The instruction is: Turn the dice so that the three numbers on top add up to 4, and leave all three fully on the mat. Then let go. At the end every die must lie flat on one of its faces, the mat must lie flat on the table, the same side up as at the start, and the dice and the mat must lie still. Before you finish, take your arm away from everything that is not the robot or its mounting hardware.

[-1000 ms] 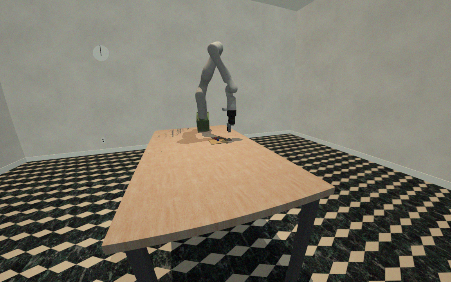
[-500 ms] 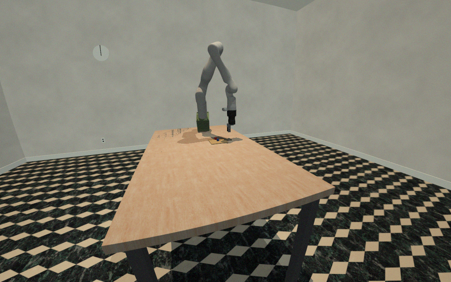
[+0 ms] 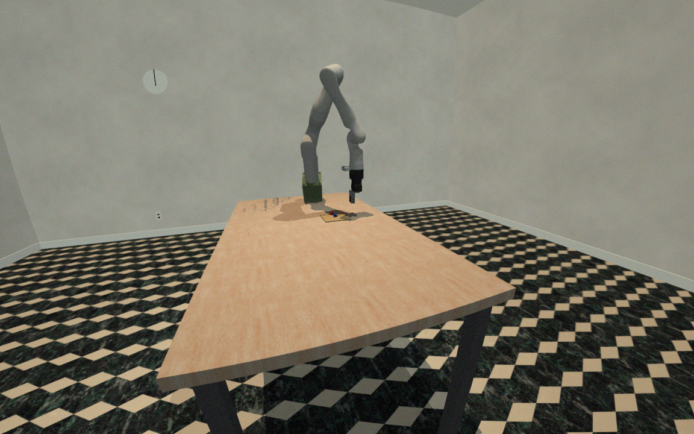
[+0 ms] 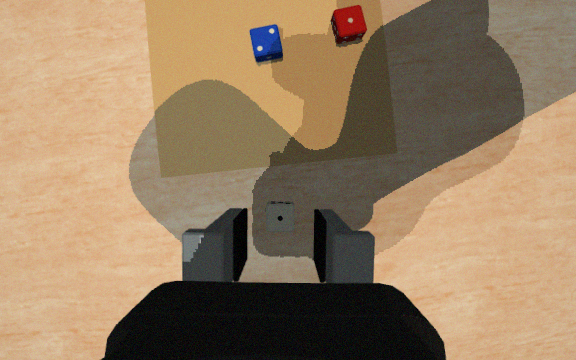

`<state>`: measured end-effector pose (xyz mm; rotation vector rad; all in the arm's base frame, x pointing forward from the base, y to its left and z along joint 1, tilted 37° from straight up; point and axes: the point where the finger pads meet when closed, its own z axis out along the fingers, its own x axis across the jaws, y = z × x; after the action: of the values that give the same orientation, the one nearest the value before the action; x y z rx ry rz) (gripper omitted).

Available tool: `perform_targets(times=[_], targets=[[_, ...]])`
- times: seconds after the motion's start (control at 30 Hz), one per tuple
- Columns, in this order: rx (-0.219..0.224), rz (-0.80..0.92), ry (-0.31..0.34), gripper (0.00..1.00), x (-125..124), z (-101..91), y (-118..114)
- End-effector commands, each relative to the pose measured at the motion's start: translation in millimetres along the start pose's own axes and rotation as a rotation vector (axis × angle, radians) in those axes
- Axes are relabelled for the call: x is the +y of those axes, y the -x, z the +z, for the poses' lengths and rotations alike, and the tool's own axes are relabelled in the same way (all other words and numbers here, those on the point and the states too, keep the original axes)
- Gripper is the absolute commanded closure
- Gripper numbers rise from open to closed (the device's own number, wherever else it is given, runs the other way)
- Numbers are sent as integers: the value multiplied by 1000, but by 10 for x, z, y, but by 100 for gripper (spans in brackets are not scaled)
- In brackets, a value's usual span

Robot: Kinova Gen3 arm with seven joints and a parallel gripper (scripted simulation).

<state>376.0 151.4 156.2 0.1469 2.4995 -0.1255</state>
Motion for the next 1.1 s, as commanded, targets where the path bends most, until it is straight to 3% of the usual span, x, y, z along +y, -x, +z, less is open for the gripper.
perform_targets(times=[0.0,0.57,1.07], targets=[[0,0,1,36,4,-3,1],[0,0,1,36,4,23,2],[0,0,1,36,6,220,5]])
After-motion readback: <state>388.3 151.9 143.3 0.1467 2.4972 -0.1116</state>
